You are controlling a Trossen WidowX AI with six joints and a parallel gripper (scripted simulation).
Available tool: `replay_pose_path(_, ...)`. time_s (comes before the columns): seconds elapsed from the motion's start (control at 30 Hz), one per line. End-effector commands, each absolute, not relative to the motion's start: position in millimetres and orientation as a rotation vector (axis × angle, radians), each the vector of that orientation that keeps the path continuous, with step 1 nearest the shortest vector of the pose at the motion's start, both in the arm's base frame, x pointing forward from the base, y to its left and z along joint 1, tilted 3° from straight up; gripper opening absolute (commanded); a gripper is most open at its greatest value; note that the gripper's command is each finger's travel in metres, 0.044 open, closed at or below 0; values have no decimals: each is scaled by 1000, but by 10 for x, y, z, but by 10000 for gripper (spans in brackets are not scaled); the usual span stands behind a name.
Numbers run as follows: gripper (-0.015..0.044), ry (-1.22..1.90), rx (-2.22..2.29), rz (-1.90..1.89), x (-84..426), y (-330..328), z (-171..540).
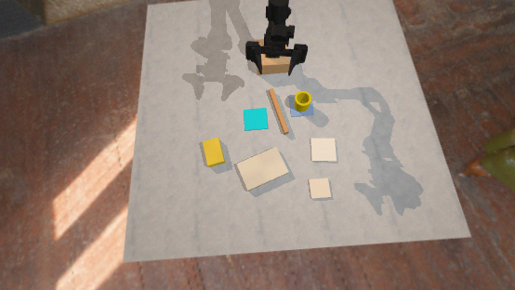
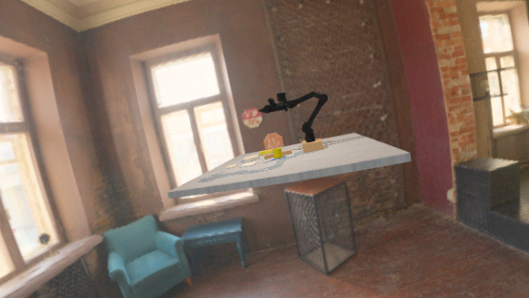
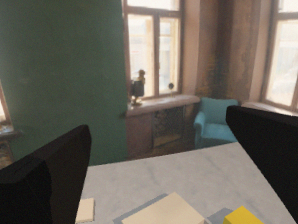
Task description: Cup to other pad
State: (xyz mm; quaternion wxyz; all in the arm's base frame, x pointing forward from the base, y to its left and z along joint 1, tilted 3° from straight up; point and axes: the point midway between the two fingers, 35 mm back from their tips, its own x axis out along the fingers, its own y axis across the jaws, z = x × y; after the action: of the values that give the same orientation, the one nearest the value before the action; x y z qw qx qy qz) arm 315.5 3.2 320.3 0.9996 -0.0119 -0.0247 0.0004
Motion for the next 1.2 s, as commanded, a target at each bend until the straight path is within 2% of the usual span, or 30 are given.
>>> replay_pose_path(0.0, 374, -32, -9, 6, 3171, 48, 3168)
replay_pose_path(0.13, 269, 335, 272, 55, 3361, 376, 2428)
replay_pose_path(0.27, 167, 629, 457, 12, 3315, 627, 1870)
replay_pose_path(0.5, 167, 1089, 682, -202, 2923, 976, 1155)
replay_pose_path(0.73, 167, 1440, 765, -605, 2322, 1152, 741)
replay_pose_path(1.17, 167, 1476, 764, -676, 2212, 1176, 709)
